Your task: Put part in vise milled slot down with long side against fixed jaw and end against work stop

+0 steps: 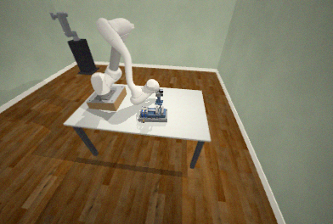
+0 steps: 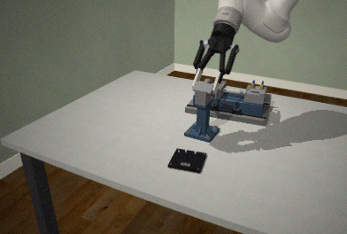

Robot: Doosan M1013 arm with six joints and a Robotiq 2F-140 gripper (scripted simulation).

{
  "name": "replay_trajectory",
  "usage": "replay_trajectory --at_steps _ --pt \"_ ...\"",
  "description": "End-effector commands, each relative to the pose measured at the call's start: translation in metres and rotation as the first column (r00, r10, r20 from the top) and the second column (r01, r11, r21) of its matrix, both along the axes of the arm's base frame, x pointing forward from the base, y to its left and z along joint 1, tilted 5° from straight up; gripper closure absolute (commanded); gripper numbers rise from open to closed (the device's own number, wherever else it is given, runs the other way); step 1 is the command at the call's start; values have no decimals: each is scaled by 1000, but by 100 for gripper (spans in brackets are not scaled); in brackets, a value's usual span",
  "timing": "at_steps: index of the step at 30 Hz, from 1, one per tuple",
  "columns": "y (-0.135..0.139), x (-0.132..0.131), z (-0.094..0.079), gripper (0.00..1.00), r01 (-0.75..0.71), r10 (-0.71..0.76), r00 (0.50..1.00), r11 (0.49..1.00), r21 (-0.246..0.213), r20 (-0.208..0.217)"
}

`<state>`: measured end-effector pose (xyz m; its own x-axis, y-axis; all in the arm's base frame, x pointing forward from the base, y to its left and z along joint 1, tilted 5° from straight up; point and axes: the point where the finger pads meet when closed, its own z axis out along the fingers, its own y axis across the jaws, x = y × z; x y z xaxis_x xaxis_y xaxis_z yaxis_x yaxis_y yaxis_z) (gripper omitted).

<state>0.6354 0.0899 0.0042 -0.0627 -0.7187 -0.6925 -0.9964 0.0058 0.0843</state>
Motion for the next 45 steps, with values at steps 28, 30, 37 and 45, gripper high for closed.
replay_trajectory --at_steps 28,30,37,45 --pt "0 0 5 100 -3 3 1000 1000 5 0" --pt "0 0 6 100 -3 3 1000 1000 5 0" --pt "0 1 8 100 -3 3 1000 1000 5 0" --pt "0 1 13 100 -3 3 1000 1000 5 0"
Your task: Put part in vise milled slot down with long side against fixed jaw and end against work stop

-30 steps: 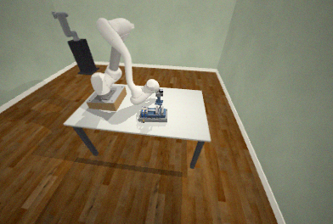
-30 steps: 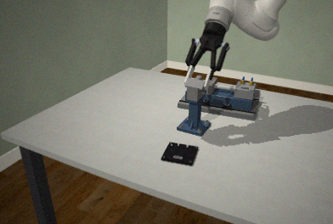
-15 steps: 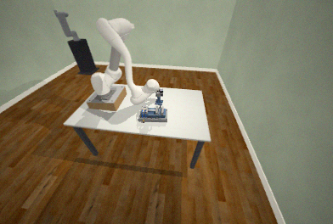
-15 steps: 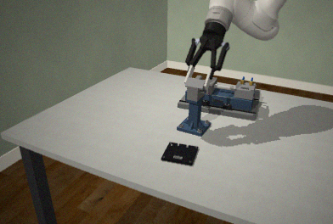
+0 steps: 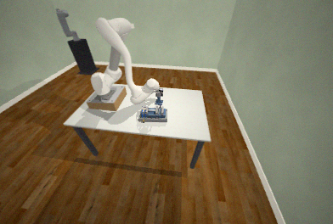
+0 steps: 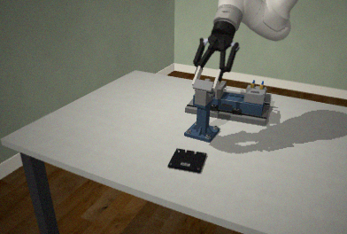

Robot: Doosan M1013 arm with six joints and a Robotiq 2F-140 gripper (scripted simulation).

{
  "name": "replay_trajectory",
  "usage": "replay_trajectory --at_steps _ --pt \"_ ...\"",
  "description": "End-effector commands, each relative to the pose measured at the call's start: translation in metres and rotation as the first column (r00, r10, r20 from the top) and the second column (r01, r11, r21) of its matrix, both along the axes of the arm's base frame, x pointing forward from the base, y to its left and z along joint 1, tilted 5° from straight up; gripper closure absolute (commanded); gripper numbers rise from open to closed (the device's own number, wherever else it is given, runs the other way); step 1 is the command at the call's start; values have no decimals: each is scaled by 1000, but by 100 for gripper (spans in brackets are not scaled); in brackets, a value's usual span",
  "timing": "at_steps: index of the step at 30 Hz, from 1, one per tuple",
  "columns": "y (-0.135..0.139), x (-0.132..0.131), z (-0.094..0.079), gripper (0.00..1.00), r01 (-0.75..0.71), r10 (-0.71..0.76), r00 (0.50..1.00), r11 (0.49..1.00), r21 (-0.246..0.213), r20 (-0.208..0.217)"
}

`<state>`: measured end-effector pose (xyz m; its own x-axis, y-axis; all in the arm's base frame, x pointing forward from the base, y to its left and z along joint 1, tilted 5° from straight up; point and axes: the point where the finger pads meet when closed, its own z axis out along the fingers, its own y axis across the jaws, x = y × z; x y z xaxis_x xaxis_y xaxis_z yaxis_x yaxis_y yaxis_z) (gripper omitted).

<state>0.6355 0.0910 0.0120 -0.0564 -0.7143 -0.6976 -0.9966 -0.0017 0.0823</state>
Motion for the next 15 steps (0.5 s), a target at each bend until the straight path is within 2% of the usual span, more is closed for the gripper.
replay_trajectory --at_steps 1,15 --pt "-1 1 5 100 4 -4 1000 1000 -2 -2" --pt "-1 2 12 100 4 -4 1000 1000 -2 -2"
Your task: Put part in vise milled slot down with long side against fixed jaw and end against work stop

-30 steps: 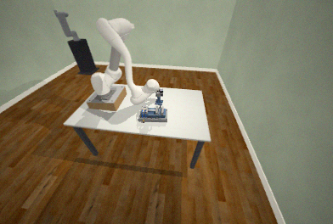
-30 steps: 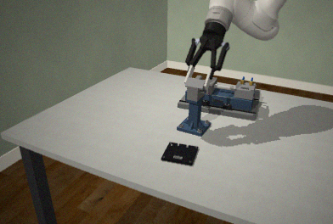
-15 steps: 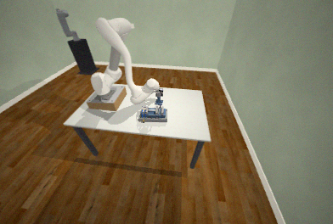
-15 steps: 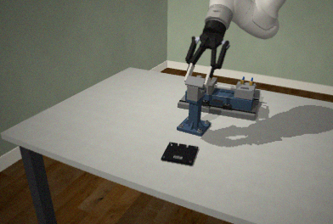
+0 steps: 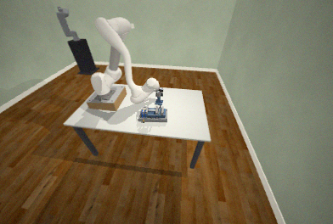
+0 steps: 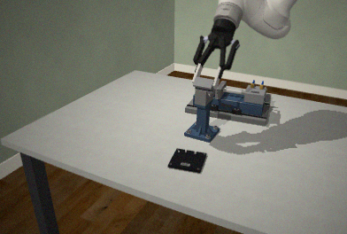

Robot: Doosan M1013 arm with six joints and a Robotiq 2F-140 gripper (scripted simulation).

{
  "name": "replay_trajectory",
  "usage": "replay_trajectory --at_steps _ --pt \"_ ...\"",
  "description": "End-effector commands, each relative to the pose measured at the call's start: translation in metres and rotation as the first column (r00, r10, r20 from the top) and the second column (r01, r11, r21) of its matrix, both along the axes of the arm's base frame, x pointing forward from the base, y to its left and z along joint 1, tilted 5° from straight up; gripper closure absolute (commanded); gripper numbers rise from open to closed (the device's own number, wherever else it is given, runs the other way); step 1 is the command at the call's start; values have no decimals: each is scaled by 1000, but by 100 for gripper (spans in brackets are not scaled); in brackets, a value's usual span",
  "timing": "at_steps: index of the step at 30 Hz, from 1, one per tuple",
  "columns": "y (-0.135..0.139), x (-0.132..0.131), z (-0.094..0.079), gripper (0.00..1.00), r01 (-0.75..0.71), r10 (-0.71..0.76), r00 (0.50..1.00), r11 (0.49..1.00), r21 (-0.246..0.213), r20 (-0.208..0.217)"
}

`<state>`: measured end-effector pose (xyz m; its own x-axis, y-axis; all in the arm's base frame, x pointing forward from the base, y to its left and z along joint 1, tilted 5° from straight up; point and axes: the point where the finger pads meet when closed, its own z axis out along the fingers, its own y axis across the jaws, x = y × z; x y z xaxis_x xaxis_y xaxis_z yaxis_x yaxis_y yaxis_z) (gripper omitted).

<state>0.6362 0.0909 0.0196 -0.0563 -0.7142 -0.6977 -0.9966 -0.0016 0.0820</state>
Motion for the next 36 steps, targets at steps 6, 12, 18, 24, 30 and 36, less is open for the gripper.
replay_trajectory --at_steps 6,12,18,24,30,36 --pt "-1 1 8 100 4 -4 1000 1000 -2 -2" --pt "-1 1 9 100 4 -4 1000 1000 -2 -2" --pt "-1 1 11 100 4 -4 1000 1000 -2 -2" --pt "-1 2 12 100 4 -4 1000 1000 -2 -2" --pt "-1 2 12 100 4 -4 1000 1000 -2 -2" --pt "-1 2 12 100 4 -4 1000 1000 -2 -2"
